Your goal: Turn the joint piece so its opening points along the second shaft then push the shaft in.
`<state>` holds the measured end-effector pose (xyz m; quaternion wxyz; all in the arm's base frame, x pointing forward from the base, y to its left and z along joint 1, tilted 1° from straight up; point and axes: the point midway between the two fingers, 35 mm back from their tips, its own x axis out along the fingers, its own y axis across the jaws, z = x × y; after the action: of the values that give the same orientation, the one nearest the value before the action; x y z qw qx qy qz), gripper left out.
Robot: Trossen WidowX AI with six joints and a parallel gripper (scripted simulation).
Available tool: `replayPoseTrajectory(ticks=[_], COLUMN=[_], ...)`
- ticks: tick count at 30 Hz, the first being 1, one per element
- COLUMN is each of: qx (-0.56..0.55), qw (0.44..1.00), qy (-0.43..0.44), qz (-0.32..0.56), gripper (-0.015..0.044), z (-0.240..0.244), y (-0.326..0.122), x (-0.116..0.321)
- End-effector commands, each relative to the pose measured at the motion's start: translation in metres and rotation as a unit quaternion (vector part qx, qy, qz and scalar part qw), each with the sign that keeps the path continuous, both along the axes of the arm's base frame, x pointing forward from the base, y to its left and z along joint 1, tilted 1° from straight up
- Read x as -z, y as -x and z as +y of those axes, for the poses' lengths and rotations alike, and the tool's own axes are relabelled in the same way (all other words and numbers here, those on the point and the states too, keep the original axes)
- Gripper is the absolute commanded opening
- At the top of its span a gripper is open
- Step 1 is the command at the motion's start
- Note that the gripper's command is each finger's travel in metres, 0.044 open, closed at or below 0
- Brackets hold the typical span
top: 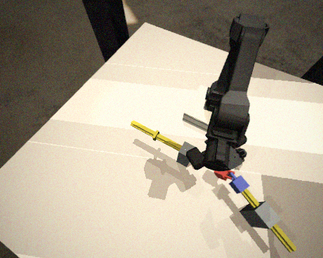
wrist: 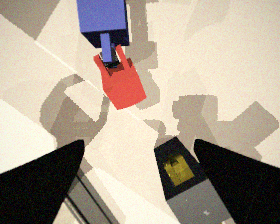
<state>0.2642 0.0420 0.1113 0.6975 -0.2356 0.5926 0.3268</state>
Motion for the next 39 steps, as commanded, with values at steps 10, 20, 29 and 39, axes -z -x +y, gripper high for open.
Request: replayPoseTrajectory(ticks=[10,20,29,39], qx=[-0.176,-0.208,-0.208,-0.208], qw=[0.983,0.976,0.976,0.976], qy=[-0.014,-0.016,-0.016,-0.016], qz=[-0.055,-0.066,-0.066,-0.065], gripper=[0.044,0.044,0.044,0.044], z=[-0.002,-0.002,-0.002,-0.002], y=[0.001,0.0,-0.005,-0.003], x=[0.003,0.005,0.05,0.084])
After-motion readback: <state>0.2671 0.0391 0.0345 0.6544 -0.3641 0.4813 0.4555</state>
